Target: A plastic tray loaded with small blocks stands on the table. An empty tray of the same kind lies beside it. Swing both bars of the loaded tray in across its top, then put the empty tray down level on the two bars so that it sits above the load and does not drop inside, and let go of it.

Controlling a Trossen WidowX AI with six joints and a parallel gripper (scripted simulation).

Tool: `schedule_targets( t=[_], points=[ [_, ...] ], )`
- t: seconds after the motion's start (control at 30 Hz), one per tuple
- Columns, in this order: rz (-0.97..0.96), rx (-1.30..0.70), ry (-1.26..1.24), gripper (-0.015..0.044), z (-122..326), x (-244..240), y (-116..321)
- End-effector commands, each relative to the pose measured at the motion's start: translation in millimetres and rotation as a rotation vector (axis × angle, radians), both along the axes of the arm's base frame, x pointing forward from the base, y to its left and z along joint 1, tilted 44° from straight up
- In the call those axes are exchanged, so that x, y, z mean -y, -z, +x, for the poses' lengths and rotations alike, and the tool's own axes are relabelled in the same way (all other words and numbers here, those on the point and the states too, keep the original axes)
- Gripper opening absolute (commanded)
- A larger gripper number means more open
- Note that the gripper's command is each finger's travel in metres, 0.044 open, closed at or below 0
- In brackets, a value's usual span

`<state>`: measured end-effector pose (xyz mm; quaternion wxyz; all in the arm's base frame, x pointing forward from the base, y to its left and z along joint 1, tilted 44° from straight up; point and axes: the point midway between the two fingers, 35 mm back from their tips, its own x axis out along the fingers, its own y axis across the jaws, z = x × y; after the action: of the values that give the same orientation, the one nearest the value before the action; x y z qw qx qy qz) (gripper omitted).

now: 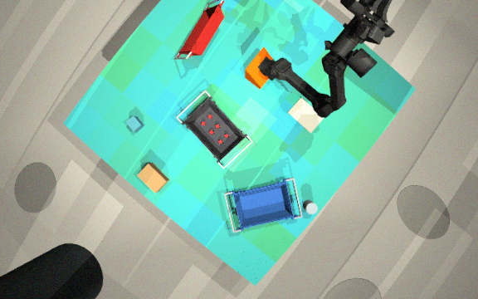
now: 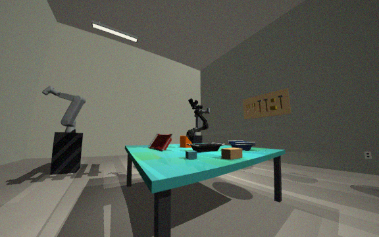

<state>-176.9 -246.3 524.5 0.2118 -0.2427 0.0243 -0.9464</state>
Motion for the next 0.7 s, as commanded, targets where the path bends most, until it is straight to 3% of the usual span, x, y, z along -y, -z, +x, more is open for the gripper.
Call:
schedule_targets(
  t=[0.0, 0.3, 0.67],
  points=[
    [0.110, 0.008, -0.203, 0.0082, 32, 56, 17],
    [0.280, 0.051, -0.596, 0.0082, 126, 134, 54],
    [0.487, 0.106, -0.989, 0.0082, 248, 169, 102]
  ],
)
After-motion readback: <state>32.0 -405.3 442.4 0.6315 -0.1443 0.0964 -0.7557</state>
